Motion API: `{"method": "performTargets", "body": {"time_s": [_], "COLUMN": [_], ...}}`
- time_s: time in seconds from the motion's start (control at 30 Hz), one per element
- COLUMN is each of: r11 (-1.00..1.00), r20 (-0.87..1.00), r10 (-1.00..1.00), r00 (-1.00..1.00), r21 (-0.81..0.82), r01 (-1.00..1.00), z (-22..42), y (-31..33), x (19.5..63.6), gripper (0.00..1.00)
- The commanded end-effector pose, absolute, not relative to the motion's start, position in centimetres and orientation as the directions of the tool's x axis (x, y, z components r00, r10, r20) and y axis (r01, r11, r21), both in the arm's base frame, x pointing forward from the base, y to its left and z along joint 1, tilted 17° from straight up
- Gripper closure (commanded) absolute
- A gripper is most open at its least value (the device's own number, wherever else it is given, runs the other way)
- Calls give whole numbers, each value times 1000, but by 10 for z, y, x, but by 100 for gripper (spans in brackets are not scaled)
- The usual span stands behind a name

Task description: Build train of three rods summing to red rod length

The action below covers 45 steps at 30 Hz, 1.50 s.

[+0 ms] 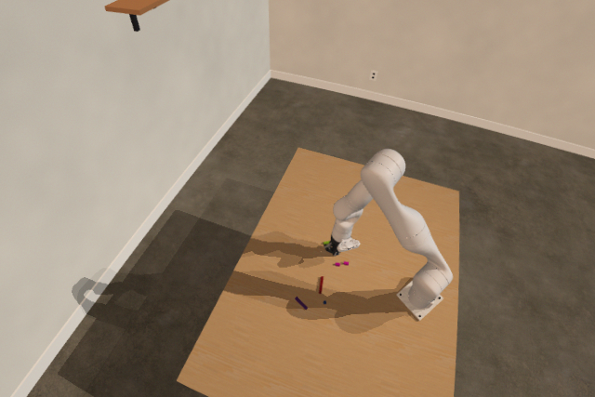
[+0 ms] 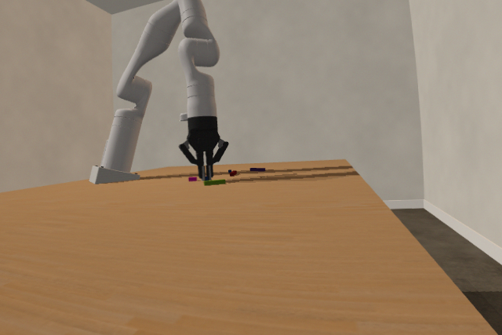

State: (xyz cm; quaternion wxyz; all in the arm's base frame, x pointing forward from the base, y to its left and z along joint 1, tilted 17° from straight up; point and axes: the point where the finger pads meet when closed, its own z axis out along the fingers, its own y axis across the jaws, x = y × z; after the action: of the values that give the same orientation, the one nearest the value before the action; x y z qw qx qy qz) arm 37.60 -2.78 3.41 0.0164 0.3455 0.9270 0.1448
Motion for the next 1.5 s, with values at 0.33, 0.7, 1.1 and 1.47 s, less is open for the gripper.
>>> {"method": "performTargets", "body": {"time_s": [0.33,0.7,1.1,1.47], "r11": [719,719,719,719], "r20": [73,73,73,73], "r10": [645,645,645,645], "r00": [-760,-760,-760,-760], "r21": [279,279,279,279], "r01": [637,637,637,637], "z": [31,31,31,31], "y": [-27,-27,-27,-27], "x": [375,375,375,375], "gripper": [95,95,95,92]}}
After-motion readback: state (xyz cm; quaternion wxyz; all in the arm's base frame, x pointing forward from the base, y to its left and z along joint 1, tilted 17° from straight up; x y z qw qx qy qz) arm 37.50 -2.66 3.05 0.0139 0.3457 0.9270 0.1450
